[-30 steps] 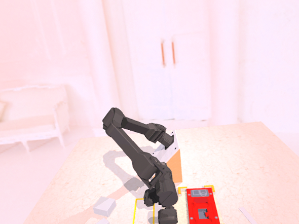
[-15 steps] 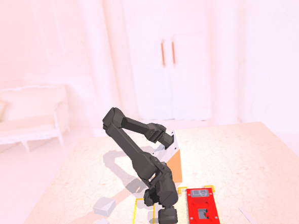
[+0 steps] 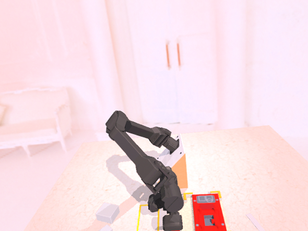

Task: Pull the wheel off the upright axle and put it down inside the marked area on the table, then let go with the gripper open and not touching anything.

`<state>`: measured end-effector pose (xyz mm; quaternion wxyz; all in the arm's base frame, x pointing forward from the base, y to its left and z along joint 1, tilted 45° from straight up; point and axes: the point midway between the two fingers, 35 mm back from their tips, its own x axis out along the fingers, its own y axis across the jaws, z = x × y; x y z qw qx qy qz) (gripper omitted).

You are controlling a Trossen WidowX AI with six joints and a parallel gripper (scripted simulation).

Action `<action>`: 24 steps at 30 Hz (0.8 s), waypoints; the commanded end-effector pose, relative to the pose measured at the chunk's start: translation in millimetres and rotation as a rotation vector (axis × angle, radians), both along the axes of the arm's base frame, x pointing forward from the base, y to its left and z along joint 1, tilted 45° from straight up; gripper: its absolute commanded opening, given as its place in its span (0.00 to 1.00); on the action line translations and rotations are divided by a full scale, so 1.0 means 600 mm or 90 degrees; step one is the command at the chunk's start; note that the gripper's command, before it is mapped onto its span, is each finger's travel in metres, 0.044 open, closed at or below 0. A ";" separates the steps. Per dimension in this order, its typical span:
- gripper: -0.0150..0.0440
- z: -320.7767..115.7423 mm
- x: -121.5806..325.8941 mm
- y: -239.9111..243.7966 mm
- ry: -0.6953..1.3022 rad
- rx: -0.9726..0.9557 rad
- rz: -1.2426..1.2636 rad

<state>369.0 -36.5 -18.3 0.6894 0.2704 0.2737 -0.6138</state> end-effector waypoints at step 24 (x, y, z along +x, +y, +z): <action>0.25 0.012 -0.002 0.014 0.000 -0.001 0.003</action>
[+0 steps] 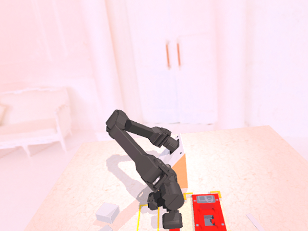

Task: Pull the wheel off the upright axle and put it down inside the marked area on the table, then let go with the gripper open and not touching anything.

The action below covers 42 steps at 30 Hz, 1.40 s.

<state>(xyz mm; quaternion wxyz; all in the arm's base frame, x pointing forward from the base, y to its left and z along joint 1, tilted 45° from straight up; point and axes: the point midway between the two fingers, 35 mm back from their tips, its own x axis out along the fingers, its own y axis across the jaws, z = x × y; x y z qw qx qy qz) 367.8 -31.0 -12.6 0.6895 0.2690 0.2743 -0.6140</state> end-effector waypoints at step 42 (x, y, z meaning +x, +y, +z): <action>0.25 0.018 -0.002 0.021 -0.003 -0.001 0.004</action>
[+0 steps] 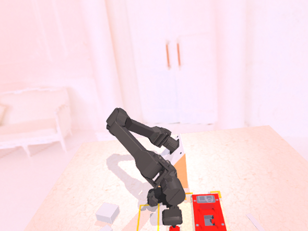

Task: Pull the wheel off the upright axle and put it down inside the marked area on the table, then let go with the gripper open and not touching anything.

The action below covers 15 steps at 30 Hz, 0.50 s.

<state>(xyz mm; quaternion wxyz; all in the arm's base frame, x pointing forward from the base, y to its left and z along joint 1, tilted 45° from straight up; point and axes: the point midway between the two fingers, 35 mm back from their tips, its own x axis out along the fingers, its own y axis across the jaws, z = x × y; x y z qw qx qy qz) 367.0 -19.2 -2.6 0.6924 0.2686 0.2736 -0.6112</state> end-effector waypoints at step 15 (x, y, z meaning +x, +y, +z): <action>0.25 0.007 -0.002 0.007 -0.001 0.000 0.000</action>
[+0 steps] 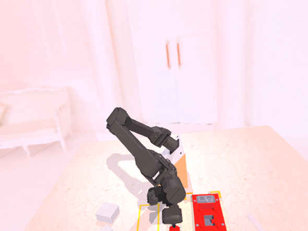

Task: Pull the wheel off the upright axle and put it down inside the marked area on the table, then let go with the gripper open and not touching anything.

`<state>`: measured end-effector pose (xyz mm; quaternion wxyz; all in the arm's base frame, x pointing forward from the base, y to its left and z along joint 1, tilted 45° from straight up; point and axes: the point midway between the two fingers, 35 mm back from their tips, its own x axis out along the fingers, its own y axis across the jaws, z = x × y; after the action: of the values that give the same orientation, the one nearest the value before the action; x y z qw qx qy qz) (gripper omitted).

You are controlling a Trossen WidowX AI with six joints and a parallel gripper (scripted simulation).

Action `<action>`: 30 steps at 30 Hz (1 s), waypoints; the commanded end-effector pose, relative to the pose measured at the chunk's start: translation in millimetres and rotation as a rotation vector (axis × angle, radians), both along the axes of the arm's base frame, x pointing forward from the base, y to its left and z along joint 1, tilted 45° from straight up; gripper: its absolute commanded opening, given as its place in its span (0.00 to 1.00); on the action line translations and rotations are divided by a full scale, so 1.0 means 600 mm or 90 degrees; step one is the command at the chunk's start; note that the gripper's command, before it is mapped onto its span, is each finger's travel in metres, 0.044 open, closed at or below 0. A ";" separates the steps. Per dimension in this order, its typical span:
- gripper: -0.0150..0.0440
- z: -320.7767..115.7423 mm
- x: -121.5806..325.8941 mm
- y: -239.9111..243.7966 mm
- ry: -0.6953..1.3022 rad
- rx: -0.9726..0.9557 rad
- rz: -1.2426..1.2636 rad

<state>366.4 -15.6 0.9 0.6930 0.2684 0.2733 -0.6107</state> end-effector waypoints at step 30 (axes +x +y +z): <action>0.25 0.087 -0.031 -0.008 -0.001 0.001 0.001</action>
<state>352.8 -11.8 45.6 0.6941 0.2691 0.2733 -0.6092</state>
